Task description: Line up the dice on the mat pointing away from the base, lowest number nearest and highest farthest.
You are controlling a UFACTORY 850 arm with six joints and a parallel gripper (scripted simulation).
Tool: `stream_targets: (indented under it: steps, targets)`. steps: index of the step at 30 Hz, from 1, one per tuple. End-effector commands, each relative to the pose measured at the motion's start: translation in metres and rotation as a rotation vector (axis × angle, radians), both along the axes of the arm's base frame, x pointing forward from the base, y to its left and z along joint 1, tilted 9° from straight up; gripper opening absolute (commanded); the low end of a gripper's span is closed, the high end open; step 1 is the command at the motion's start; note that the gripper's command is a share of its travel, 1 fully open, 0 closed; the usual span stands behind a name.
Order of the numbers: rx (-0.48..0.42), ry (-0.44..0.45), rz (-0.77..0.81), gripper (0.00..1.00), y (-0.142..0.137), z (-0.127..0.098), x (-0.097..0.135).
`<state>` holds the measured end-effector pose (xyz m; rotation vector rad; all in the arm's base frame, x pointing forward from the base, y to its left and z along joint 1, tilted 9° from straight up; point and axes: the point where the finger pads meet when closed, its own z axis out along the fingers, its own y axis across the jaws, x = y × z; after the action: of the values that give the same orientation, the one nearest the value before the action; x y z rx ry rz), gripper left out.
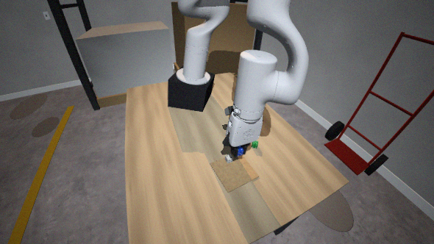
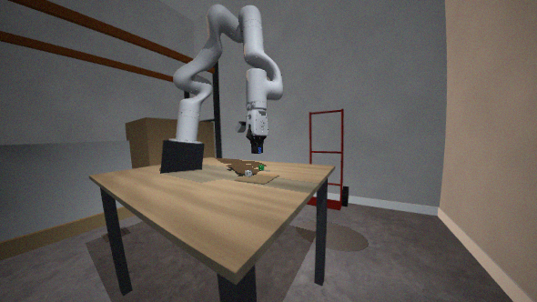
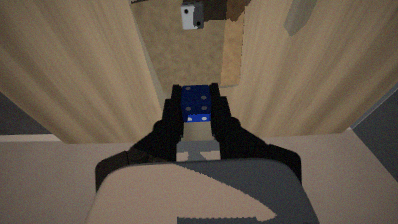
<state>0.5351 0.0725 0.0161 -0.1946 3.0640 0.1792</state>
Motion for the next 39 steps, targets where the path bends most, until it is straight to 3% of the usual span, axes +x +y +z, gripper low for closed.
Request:
stream_targets:
  steps: [1,14,39]
  targets:
    - [0.017,-0.011,0.002,0.21,0.0,0.001,0.001]
    - [0.018,-0.012,0.003,0.21,0.001,-0.004,0.001]
    - [0.019,-0.012,0.003,0.21,0.012,-0.093,0.005]
